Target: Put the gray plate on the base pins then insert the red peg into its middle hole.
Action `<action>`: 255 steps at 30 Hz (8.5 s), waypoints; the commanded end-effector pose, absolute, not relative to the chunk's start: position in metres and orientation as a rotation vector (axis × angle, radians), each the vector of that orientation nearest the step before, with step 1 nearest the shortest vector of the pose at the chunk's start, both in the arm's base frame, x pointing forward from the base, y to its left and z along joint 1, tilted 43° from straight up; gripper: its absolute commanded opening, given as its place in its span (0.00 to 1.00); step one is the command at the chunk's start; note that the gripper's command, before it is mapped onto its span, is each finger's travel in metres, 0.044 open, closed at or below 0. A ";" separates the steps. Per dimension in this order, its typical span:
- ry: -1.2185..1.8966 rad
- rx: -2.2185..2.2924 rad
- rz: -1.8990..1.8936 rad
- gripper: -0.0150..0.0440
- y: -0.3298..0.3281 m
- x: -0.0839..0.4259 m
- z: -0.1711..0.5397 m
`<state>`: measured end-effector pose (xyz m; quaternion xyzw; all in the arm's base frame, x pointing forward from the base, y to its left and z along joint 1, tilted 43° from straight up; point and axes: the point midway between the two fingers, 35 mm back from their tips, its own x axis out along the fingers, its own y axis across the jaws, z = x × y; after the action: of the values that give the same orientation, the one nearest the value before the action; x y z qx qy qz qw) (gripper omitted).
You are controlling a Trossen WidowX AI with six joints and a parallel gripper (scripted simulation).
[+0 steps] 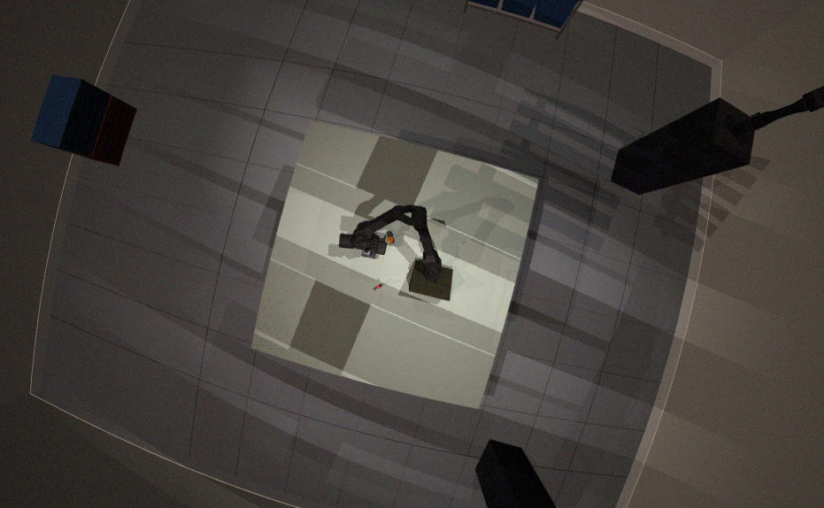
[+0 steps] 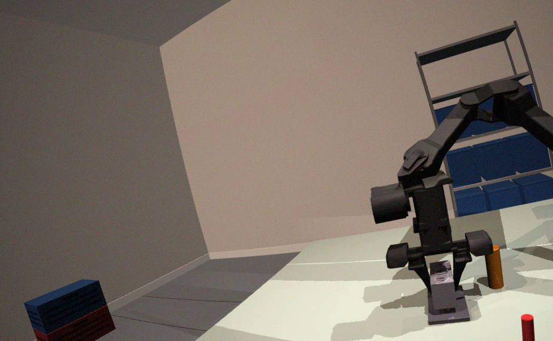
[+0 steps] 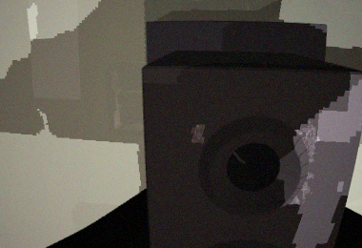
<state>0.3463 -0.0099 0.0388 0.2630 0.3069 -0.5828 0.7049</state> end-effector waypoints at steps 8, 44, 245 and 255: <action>0.686 0.576 -1.304 0.25 -0.018 0.345 0.029; 0.684 0.583 -1.305 0.43 -0.020 0.346 0.026; 0.967 0.237 -1.094 0.25 0.121 0.292 0.035; 0.962 0.238 -1.094 0.25 0.103 0.307 0.053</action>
<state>0.2993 0.1072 0.0428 0.1023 0.4423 -0.5022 0.7360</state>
